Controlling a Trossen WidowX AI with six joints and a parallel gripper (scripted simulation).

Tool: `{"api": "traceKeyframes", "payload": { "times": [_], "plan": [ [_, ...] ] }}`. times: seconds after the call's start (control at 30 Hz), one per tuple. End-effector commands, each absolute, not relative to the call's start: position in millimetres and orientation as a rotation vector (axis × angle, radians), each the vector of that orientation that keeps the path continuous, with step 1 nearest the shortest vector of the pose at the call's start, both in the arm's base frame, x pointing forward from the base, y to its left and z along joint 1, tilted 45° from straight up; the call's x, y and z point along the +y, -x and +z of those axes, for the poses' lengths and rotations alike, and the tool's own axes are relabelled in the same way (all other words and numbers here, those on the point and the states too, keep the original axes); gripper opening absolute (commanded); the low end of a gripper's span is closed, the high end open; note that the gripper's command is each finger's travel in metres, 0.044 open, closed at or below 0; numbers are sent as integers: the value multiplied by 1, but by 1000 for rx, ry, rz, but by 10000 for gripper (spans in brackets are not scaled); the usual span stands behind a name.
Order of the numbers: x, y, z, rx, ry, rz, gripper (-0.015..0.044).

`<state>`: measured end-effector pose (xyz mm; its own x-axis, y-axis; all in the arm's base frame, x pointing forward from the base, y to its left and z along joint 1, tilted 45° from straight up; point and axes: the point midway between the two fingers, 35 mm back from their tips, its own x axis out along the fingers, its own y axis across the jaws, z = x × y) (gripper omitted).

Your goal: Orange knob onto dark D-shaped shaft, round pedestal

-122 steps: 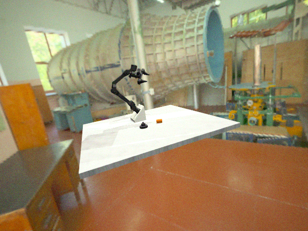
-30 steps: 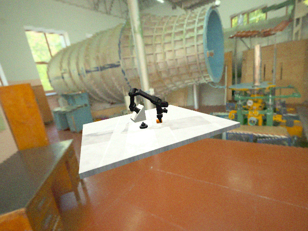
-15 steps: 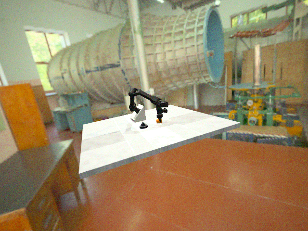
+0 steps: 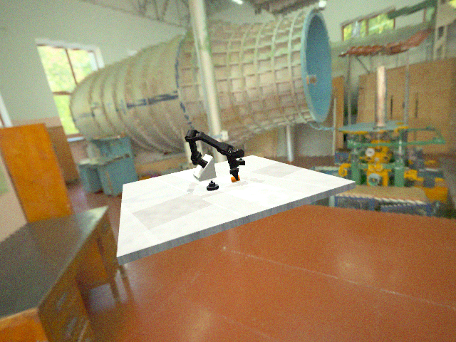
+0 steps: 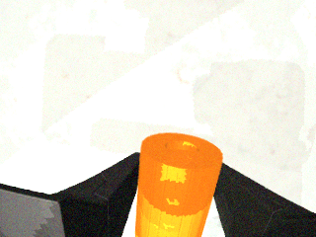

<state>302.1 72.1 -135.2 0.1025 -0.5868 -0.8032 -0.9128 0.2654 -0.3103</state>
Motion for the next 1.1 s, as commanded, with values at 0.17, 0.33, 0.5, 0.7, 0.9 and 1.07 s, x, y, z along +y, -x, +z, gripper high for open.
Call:
{"api": "traceKeyframes", "payload": {
  "times": [0.17,0.33,0.5,0.7,0.9,1.07],
  "plan": [
    [69,-298,-127,1468,1359,536,180],
    [68,-296,-122,1405,1324,583,180],
    [66,-294,-118,1343,1289,628,180],
    [63,-292,-114,1270,1246,679,180],
    [59,-289,-109,1197,1203,728,180],
    [56,-287,-106,1137,1167,766,180]
  ]
}}
